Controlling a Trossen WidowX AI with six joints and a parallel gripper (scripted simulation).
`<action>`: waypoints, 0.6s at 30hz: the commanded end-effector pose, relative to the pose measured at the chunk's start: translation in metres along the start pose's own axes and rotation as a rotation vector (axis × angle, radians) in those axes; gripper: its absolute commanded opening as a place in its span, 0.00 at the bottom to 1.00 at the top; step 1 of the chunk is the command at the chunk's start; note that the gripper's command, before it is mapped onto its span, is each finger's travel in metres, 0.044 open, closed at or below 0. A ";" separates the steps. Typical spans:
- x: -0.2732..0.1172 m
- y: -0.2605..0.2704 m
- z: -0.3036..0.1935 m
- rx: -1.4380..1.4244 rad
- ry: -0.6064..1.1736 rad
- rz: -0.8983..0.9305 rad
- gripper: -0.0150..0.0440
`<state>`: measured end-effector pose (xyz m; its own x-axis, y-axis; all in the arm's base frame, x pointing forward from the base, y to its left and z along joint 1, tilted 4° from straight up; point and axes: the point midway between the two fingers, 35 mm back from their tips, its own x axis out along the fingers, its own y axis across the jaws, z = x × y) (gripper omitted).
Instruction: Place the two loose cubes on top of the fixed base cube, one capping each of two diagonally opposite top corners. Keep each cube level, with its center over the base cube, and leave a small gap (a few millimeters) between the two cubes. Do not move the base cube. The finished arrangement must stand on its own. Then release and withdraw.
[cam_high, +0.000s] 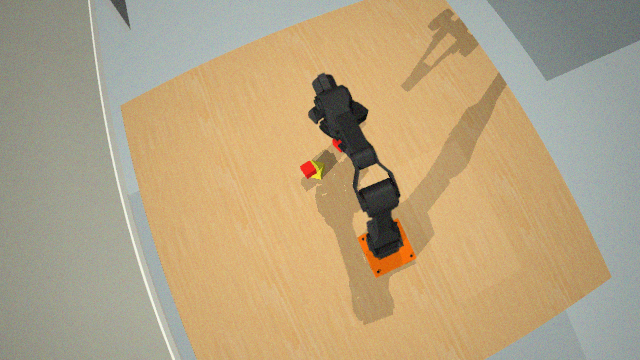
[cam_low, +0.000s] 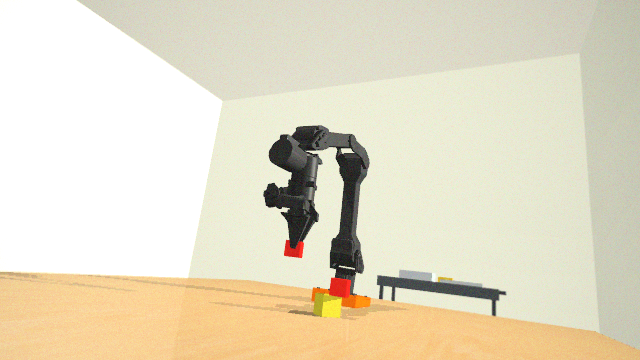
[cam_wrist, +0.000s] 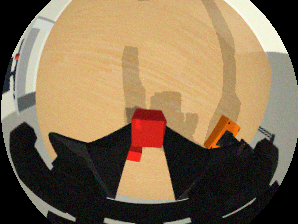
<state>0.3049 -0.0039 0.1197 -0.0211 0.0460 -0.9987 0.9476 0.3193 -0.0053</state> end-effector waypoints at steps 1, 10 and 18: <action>0.000 0.005 -0.014 0.043 0.005 0.005 0.43; 0.001 0.012 -0.043 0.125 0.009 0.005 0.43; 0.002 0.016 -0.067 0.192 0.012 0.004 0.43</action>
<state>0.2996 0.0552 0.1206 -0.0225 0.0528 -0.9984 0.9867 0.1622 -0.0136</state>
